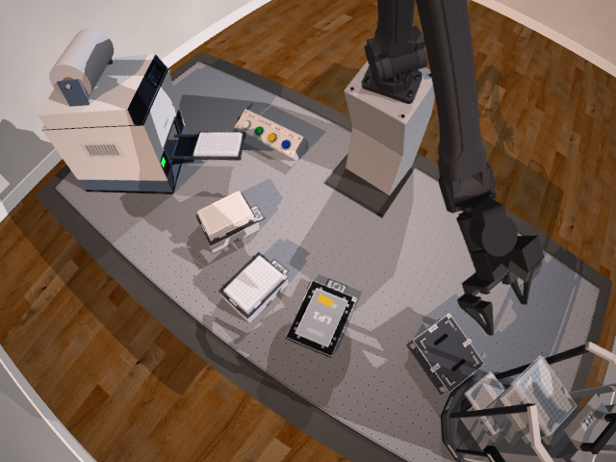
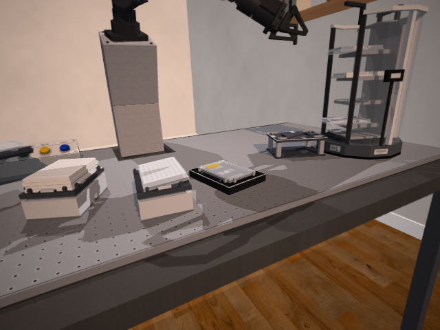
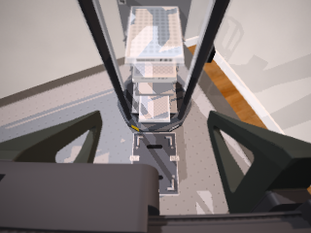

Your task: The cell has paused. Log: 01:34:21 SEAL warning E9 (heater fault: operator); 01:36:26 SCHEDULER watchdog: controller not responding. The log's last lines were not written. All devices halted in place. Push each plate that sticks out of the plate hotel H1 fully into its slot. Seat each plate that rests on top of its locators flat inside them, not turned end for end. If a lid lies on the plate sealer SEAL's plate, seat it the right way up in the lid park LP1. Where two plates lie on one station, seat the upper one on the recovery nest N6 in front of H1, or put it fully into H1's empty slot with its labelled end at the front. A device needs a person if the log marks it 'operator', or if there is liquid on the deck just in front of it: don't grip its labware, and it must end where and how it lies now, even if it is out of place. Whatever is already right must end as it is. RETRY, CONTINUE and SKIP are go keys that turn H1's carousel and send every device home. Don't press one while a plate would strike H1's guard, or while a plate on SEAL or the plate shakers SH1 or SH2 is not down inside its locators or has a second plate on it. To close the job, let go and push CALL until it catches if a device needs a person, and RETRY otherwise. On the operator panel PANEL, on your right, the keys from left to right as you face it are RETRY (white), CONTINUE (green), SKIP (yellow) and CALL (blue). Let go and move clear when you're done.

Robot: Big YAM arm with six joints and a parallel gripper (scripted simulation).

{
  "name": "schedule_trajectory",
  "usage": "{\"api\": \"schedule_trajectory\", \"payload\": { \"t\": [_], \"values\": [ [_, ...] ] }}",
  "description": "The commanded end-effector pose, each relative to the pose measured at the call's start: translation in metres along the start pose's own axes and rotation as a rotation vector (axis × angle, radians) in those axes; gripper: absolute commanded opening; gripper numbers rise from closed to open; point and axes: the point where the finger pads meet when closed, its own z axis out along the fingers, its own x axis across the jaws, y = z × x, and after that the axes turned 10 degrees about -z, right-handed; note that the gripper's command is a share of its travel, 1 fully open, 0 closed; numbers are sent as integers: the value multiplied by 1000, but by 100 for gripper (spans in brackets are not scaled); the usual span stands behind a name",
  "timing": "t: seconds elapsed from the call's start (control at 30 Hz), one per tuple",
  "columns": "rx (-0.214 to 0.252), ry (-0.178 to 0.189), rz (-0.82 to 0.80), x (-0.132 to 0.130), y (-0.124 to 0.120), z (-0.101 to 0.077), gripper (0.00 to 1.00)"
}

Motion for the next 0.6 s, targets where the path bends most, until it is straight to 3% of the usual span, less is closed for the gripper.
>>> {"api": "schedule_trajectory", "payload": {
  "t": [0.0, 0.47, 0.57],
  "values": [
    [-26, -27, -13, -12, 2, 12, 100],
    [-29, -13, -15, 1, -24, 28, 100],
    [-20, -25, -12, -5, -35, 31, 100]
  ]
}}
